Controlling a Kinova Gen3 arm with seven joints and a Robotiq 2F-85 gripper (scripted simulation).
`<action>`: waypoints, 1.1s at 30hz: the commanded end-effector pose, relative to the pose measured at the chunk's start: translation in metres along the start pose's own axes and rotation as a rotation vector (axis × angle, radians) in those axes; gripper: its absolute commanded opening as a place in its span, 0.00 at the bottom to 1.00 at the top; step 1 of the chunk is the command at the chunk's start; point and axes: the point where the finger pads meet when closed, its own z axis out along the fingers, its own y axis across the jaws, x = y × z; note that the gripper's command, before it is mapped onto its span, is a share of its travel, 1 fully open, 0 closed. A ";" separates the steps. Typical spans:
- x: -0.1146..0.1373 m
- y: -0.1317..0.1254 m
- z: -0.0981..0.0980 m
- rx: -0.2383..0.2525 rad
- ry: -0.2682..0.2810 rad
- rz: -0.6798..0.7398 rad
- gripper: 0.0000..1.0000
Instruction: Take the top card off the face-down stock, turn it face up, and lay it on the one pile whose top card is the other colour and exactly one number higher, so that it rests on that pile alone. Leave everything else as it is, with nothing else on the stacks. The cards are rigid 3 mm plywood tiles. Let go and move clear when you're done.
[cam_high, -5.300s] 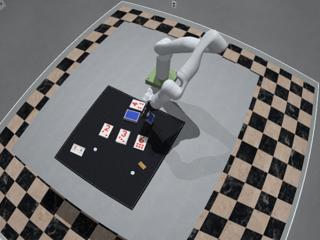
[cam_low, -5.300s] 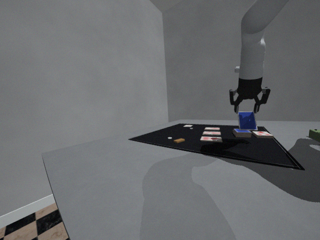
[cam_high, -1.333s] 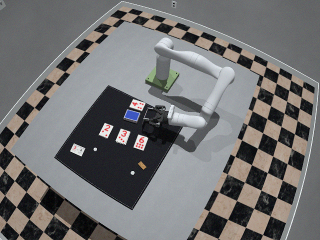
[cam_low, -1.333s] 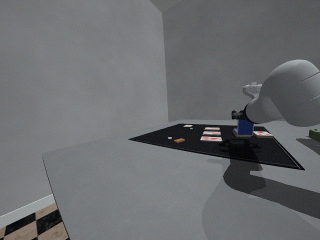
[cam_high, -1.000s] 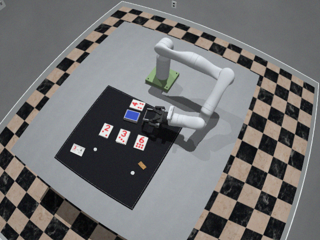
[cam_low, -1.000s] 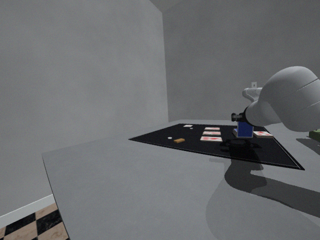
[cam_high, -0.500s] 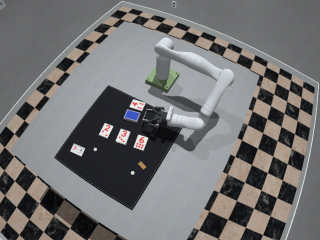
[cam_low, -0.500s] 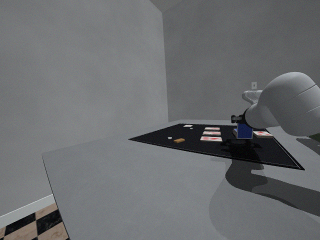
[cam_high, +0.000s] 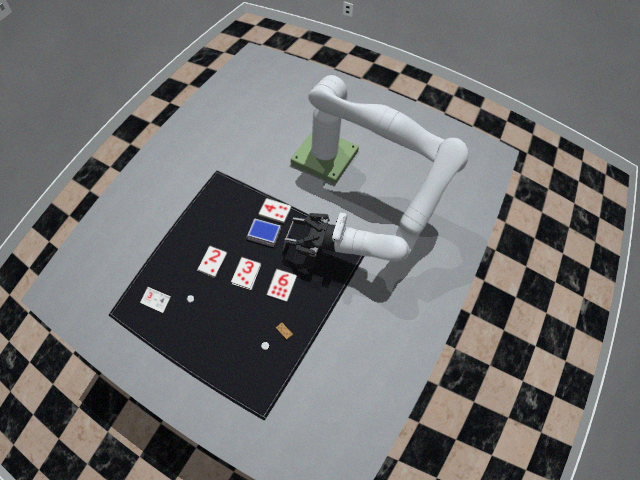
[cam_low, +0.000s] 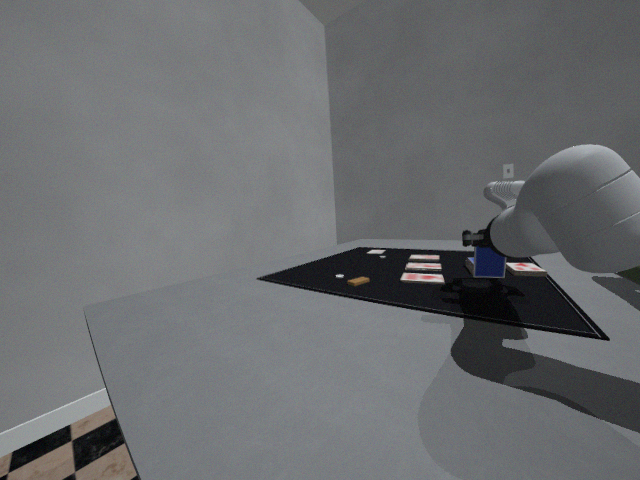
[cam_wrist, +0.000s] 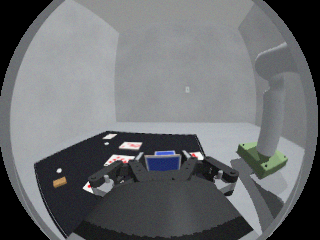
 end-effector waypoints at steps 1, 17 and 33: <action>0.001 0.000 0.000 0.000 -0.001 0.001 0.71; 0.000 0.000 -0.001 0.000 -0.001 0.001 0.71; -0.002 0.000 -0.007 0.000 -0.001 0.001 0.71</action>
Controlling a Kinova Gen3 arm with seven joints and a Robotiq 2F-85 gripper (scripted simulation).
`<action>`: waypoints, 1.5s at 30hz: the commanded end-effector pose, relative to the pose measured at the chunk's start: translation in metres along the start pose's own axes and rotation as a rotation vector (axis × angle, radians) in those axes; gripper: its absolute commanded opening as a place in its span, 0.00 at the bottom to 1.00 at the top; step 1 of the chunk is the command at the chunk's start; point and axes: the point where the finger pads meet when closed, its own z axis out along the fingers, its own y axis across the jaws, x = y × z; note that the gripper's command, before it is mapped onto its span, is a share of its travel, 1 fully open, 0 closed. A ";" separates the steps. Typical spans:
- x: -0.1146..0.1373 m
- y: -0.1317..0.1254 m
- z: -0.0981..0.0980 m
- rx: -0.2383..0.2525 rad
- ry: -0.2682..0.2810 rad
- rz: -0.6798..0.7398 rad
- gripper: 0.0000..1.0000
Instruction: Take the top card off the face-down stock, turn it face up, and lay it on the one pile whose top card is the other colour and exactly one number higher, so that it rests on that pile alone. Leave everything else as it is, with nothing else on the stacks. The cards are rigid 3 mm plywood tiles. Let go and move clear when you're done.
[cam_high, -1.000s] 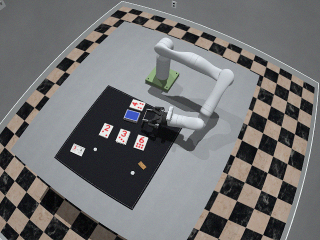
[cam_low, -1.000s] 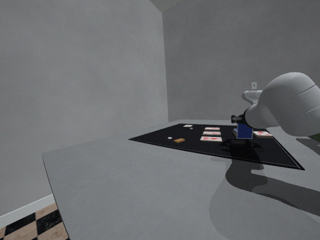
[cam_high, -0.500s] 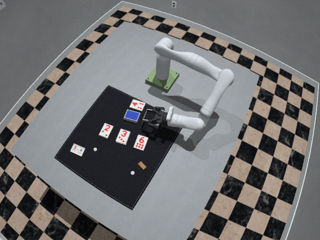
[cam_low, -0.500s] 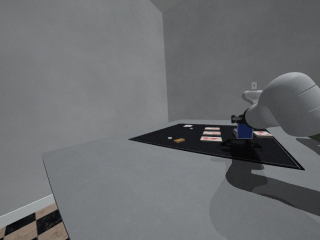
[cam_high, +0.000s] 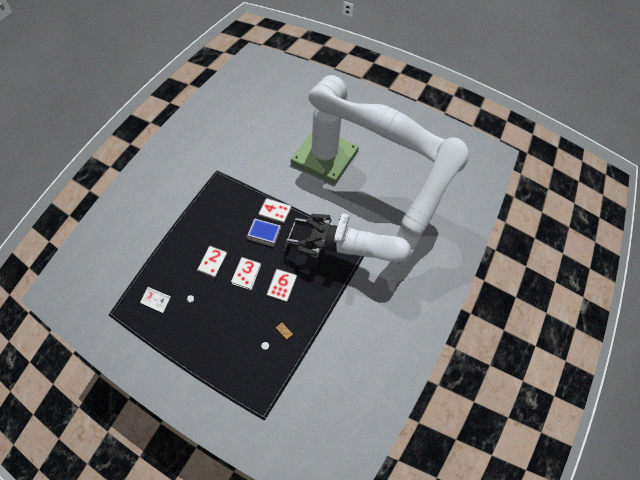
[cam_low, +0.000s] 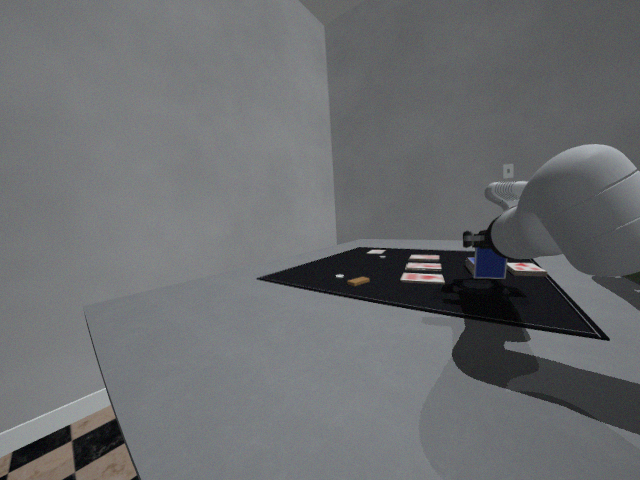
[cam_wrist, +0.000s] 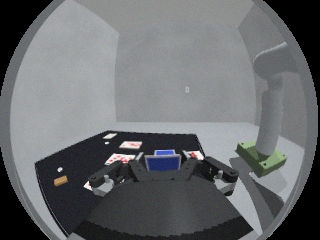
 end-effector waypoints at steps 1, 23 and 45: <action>0.000 0.000 -0.002 0.001 -0.001 0.001 0.71; -0.009 -0.001 -0.016 0.001 -0.001 0.001 0.71; -0.021 -0.001 -0.027 0.001 -0.001 0.001 0.71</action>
